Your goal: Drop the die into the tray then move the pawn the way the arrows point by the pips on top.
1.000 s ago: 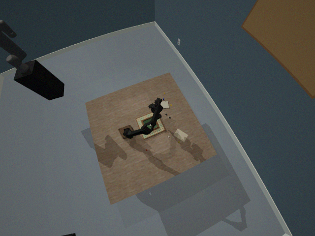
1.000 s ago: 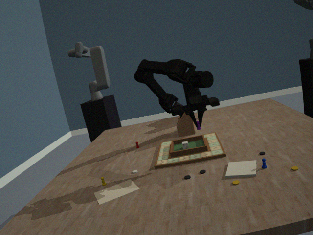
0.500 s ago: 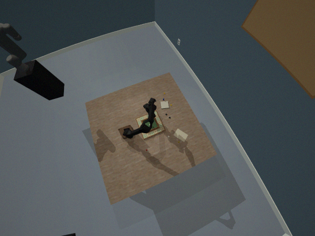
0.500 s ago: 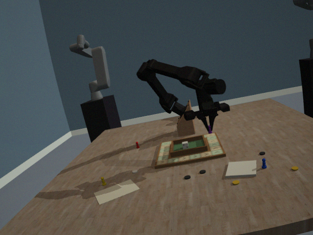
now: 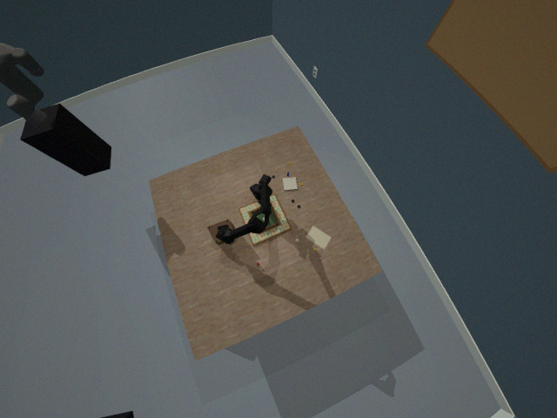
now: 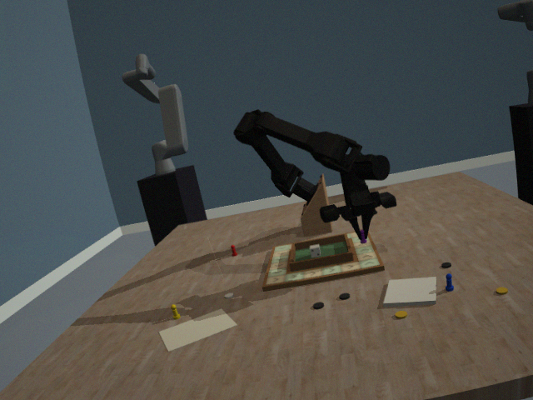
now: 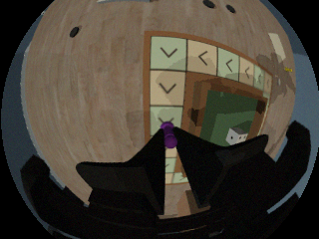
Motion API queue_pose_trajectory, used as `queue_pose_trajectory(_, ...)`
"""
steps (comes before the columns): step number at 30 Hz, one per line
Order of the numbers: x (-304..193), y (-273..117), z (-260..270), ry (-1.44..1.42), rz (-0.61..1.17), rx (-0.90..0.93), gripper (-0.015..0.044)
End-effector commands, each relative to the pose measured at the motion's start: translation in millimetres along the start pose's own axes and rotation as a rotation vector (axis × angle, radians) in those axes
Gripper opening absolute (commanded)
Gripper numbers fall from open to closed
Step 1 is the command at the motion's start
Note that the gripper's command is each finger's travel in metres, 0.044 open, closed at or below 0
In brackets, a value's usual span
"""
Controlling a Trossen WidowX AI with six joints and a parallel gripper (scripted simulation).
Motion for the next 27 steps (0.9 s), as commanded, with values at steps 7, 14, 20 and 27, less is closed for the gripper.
queue_pose_trajectory(7, -2.1, 12.7, -0.2, -0.007, 0.001, -0.005, 0.0000)
queue_pose_trajectory(14, -2.2, 23.7, -0.4, -0.007, 0.001, -0.005, 0.0000)
queue_pose_trajectory(20, -0.4, 19.8, -0.1, 0.000, -0.001, -0.001, 0.0131)
queue_pose_trajectory(27, 0.6, -4.7, 0.5, -0.004, -0.001, -0.001, 0.0315)
Point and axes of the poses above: the point midway between the two fingers, 35 mm back from their tips, its own y axis out along the fingers, its own z axis across the jaws, x = y × z, the point moved 1 cm from there along -y, back along the fingers, and after that the axes turned 7 degrees about -y, right-handed, at the moved point
